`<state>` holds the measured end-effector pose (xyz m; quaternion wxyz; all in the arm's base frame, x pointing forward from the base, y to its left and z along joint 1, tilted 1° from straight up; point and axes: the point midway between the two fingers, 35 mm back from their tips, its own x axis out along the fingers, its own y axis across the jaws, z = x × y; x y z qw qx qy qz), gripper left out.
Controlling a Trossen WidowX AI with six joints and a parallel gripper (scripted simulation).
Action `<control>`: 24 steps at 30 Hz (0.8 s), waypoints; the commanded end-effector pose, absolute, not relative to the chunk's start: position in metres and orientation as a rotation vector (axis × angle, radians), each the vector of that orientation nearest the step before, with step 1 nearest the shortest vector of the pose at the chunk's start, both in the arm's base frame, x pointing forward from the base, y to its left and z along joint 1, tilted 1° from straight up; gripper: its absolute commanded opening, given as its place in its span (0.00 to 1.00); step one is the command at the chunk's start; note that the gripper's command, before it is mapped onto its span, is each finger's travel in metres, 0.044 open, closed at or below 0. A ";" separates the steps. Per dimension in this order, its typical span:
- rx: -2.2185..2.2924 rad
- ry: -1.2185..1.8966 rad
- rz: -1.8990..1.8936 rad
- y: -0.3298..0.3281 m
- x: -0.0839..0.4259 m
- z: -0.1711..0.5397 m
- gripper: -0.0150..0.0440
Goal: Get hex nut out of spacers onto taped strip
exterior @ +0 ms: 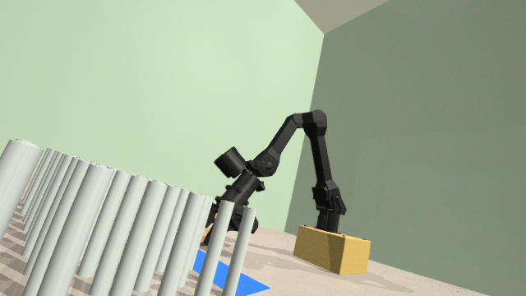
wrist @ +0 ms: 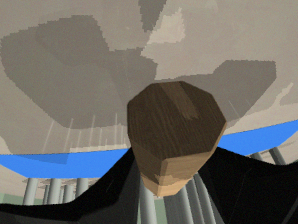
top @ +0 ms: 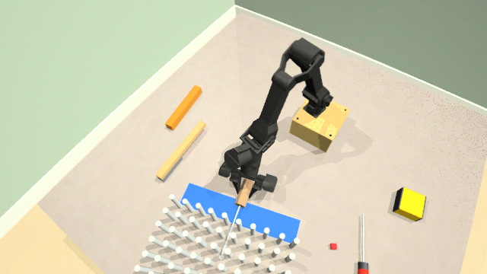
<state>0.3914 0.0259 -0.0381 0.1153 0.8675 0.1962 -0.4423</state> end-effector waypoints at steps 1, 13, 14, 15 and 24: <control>2.541 0.586 -1.288 0.026 0.389 -0.038 0.25; 2.540 0.586 -1.289 0.023 0.382 -0.038 0.25; 2.540 0.586 -1.289 0.022 0.382 -0.038 0.25; 2.540 0.586 -1.289 0.022 0.381 -0.038 0.25; 2.539 0.587 -1.290 0.020 0.376 -0.039 0.25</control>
